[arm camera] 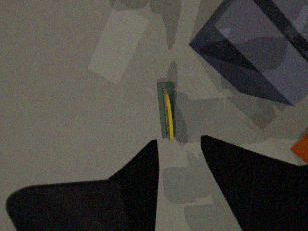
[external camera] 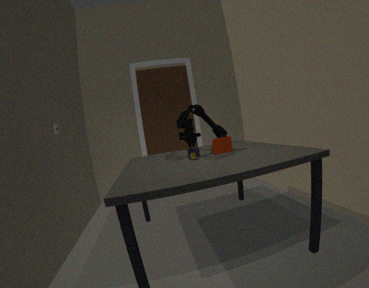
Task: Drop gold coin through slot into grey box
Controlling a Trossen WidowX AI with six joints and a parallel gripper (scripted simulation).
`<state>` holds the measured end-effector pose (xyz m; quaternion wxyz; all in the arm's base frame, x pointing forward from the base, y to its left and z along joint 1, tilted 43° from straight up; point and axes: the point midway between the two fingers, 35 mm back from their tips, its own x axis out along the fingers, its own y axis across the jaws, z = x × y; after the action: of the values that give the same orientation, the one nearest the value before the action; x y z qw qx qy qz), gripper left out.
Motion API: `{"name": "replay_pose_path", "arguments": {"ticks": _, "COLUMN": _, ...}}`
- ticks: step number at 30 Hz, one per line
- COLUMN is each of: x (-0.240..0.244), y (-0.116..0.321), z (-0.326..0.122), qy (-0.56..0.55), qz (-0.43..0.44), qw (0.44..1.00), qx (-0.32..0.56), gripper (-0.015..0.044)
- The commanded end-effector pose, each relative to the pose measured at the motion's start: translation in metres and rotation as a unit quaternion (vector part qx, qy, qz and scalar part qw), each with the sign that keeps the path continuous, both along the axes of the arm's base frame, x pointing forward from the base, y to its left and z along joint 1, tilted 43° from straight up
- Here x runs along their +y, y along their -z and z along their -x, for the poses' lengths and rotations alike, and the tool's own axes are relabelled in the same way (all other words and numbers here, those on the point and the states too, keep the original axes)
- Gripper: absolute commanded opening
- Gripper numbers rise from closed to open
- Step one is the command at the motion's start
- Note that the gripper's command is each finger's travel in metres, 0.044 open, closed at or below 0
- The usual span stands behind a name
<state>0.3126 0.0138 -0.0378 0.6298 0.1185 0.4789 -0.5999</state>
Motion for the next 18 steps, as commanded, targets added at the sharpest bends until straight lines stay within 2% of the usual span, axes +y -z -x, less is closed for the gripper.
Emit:
{"name": "replay_pose_path", "arguments": {"ticks": 1, "x": -0.004, "y": 0.006, "z": 0.002, "qy": -0.005, "qz": 0.003, "qw": 1.000, "qx": 0.003, "gripper": 0.0161}}
{"name": "replay_pose_path", "arguments": {"ticks": 18, "x": -0.023, "y": 0.027, "z": 0.005, "qy": -0.005, "qz": 0.003, "qw": 1.000, "qx": 0.003, "gripper": 0.0161}}
